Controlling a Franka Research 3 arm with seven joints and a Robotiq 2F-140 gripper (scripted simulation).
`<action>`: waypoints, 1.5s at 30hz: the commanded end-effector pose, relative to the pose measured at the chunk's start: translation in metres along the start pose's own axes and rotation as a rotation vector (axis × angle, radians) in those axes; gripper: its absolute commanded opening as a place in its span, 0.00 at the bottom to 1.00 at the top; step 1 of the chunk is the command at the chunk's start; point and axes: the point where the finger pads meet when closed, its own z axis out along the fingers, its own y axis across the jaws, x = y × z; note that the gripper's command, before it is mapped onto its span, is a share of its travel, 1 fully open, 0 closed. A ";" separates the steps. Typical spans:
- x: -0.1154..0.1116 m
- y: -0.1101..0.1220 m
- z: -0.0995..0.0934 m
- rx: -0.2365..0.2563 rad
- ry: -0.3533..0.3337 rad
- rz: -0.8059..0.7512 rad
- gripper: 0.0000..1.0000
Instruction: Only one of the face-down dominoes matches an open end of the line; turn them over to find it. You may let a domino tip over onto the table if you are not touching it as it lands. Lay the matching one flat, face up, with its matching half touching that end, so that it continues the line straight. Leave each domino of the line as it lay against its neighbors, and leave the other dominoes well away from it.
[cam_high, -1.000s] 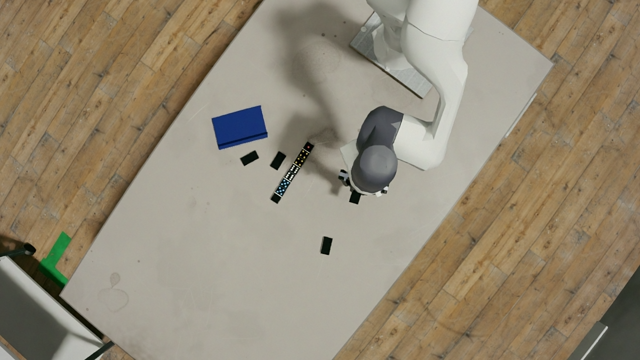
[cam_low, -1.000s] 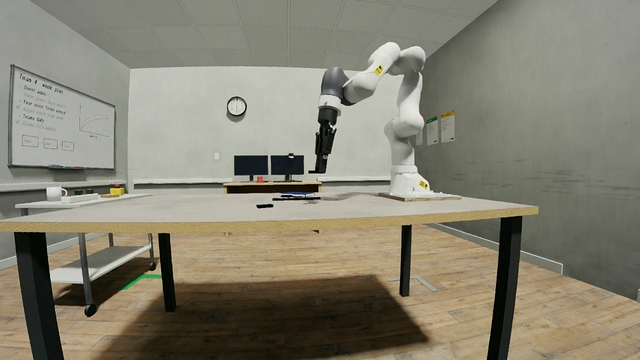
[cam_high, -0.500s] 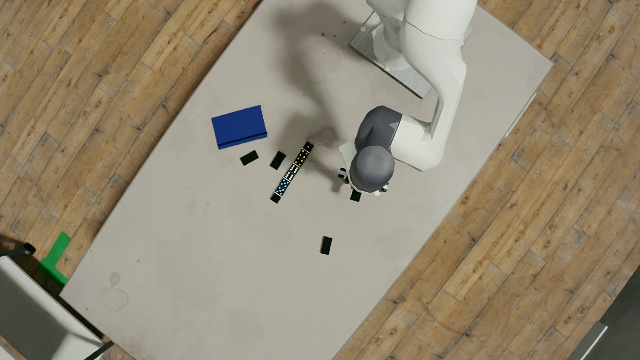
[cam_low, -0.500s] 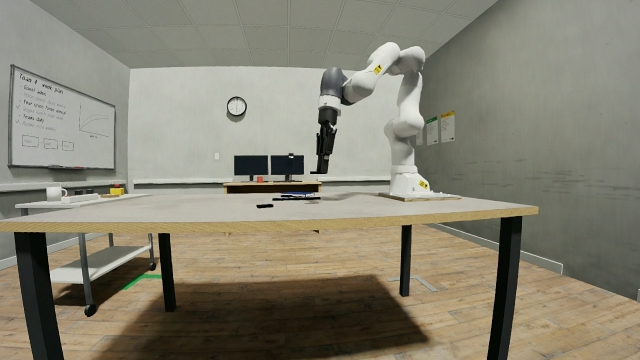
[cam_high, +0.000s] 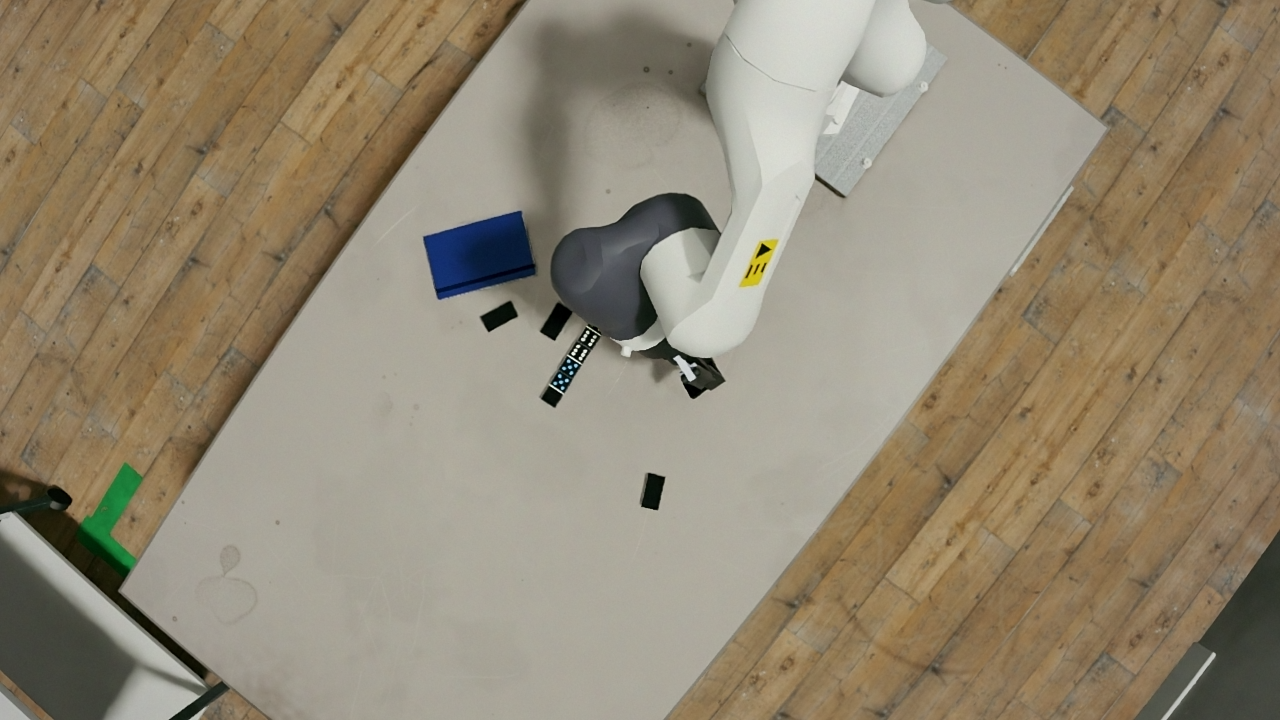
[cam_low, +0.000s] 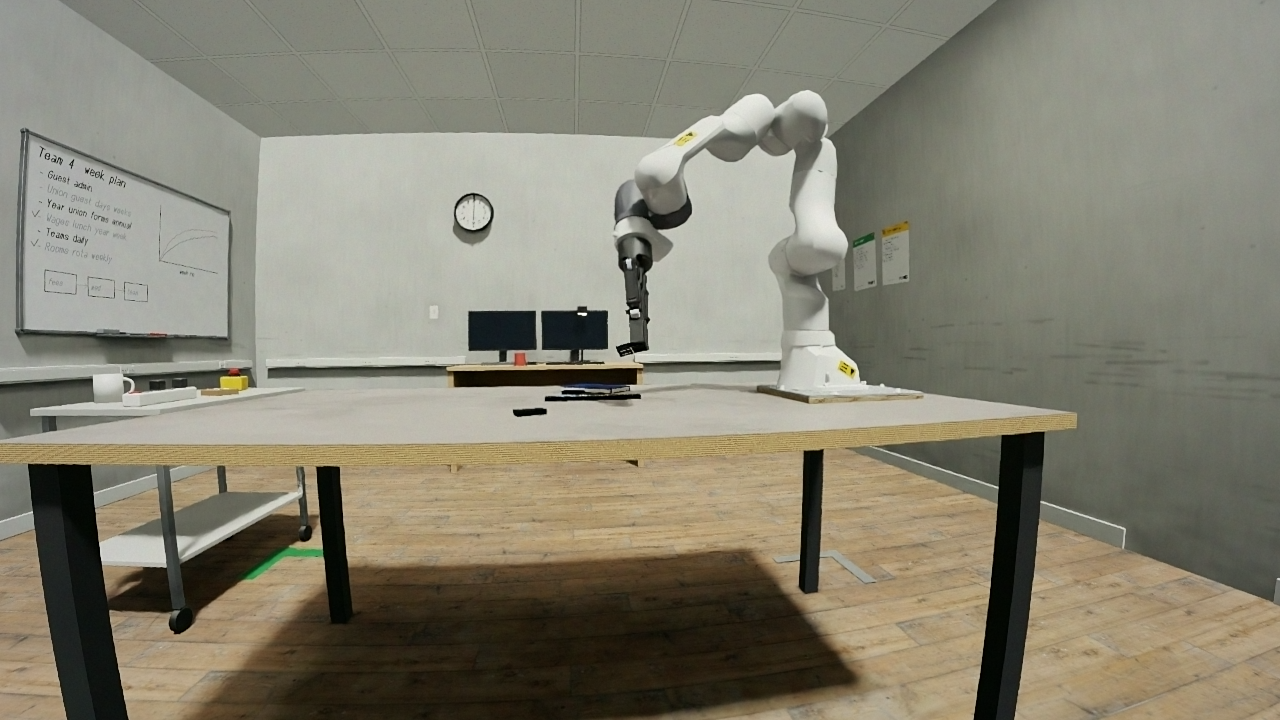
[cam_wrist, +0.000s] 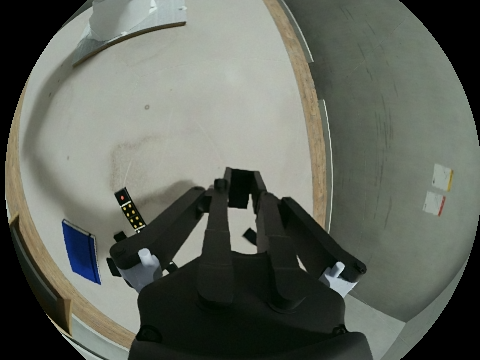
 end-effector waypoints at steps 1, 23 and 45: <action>0.011 -0.002 0.005 -0.154 0.068 0.223 0.23; 0.011 -0.004 0.005 -0.832 0.321 1.263 0.23; 0.008 -0.012 0.022 -1.041 0.447 1.518 0.23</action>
